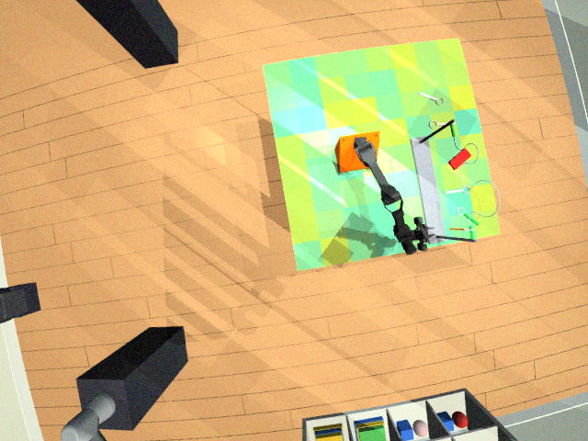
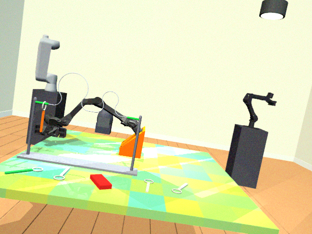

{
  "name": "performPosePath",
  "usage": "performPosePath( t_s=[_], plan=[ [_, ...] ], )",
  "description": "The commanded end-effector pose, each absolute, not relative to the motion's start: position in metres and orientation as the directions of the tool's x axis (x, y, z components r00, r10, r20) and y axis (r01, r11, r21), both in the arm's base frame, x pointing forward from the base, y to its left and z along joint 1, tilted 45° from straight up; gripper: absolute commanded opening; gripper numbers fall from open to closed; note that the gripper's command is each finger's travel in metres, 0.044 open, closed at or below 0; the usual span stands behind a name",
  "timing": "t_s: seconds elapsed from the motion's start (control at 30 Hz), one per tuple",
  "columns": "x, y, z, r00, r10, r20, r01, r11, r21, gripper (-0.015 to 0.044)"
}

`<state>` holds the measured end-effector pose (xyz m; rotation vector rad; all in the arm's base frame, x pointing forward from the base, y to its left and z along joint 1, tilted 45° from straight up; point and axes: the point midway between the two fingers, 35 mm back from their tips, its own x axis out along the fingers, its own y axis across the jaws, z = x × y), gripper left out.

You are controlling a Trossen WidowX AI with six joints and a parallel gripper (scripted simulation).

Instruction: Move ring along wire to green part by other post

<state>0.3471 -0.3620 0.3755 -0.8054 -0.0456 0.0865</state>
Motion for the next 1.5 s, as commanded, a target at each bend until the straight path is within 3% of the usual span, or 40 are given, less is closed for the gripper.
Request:
performPosePath(
  t_s=[0.0,1.47],
  plan=[
    [0.372,-0.333,0.402,0.994,0.109,0.018,-0.061,0.675,-0.735,0.016],
    [0.428,-0.326,0.404,0.994,0.109,0.023,-0.057,0.677,-0.734,0.016]
  ],
)
